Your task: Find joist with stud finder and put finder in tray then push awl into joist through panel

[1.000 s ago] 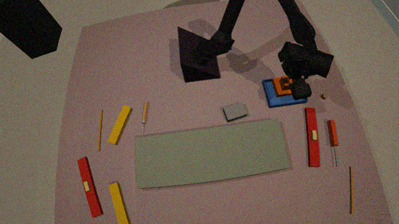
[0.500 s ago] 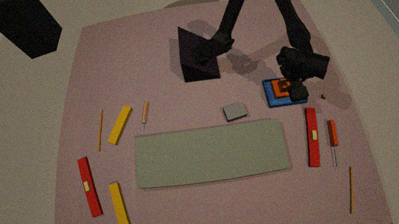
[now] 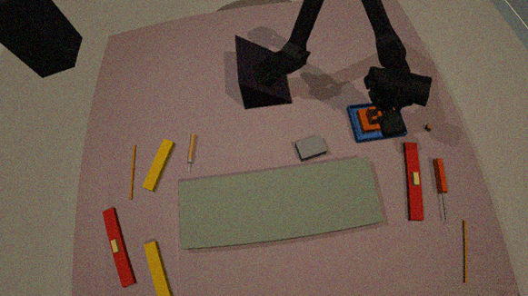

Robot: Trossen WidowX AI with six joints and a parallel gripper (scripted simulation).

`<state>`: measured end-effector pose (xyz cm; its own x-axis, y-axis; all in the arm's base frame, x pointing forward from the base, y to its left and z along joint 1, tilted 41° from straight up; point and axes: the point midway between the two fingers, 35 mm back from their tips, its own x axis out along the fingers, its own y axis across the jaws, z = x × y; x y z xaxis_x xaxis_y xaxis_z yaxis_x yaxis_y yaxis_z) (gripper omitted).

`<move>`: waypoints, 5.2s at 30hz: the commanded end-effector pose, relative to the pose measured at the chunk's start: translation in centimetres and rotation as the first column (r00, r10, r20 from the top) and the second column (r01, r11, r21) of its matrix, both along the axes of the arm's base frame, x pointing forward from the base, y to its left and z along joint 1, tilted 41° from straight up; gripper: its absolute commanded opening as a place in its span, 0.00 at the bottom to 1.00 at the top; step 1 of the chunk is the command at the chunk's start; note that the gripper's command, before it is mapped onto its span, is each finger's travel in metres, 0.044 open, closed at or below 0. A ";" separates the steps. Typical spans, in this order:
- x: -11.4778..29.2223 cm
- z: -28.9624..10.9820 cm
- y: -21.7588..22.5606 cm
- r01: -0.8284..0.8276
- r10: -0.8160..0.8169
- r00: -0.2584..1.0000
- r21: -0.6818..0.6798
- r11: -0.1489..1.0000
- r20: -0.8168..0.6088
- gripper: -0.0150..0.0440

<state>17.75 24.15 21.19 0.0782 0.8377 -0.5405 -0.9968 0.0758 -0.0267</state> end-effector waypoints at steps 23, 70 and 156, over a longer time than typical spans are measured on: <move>0.2 3.9 -3.6 -0.003 0.003 1.000 -0.015 1.000 -0.002 1.00; -3.3 -33.1 -43.8 0.540 -0.743 -0.125 -0.673 0.505 -0.657 1.00; -4.8 -35.8 -44.1 0.542 -0.703 -0.184 -0.667 0.511 -0.687 0.25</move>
<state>12.75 -17.87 -16.15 -0.0123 0.6601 -0.7510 0.2098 0.7361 0.6435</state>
